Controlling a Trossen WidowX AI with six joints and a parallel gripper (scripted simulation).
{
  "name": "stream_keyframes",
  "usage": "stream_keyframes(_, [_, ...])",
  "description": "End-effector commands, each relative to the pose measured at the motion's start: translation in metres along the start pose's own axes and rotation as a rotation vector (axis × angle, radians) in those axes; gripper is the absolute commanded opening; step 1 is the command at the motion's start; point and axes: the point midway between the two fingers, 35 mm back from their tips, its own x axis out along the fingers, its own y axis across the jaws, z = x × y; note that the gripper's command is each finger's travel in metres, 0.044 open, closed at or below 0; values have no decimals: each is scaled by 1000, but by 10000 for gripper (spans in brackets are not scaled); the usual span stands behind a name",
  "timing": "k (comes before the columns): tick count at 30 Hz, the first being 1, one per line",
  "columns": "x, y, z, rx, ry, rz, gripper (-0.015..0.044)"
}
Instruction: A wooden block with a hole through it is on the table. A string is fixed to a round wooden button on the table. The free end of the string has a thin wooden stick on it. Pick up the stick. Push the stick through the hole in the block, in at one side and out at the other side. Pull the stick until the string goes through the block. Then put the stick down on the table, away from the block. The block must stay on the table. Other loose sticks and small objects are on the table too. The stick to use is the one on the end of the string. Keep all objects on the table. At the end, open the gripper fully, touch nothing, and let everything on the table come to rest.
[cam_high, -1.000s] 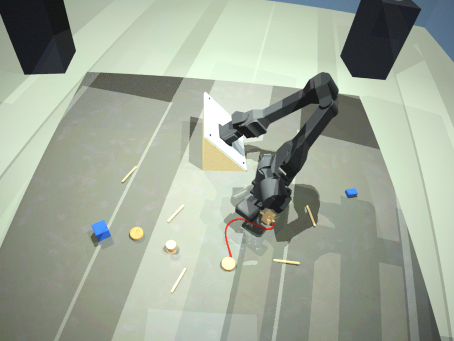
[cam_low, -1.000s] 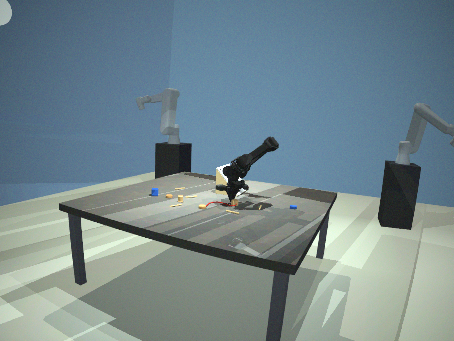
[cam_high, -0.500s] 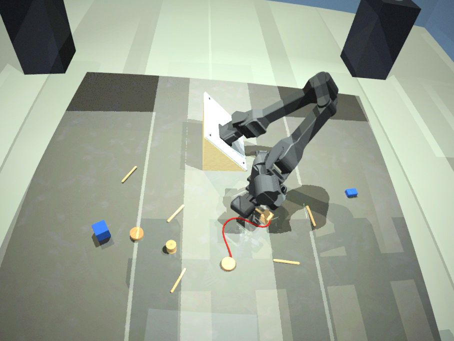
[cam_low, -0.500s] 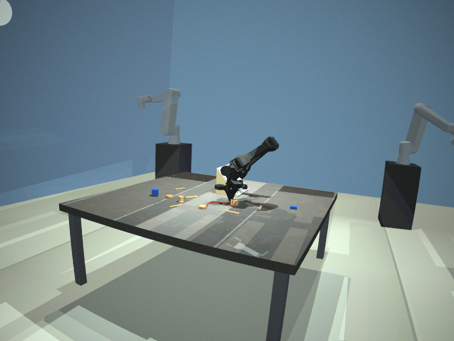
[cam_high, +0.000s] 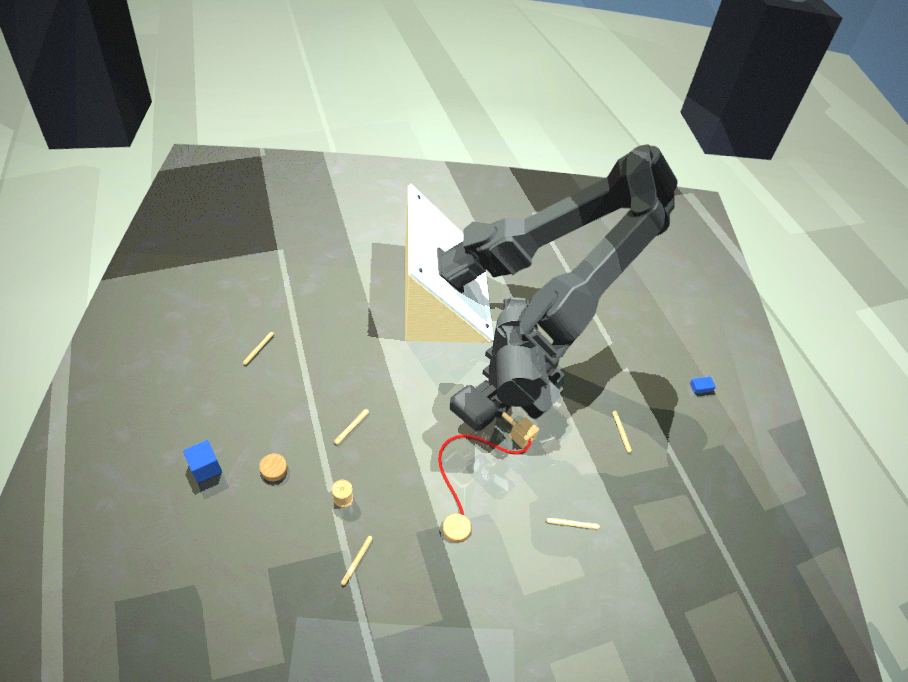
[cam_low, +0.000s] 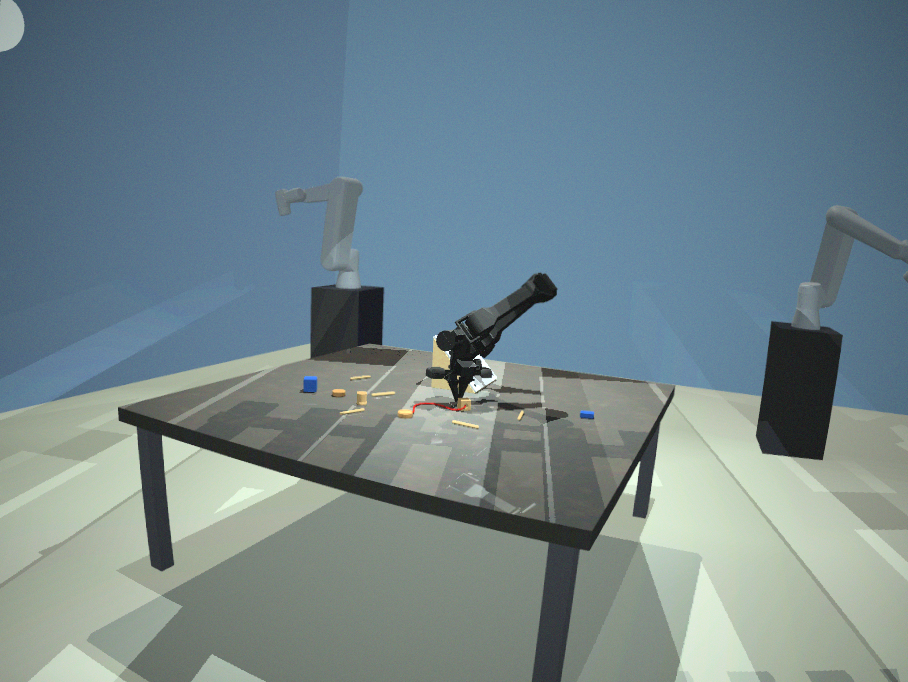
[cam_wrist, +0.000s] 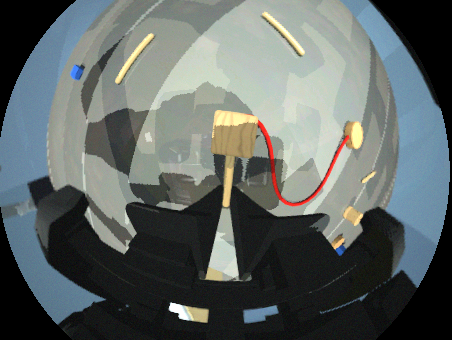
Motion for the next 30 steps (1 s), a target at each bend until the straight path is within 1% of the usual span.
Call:
stream_keyframes(1, [0, -1, -6, 38, 6, 0, 0])
stream_keyframes(30, [-1, 1, -30, 244, 8, 4, 0])
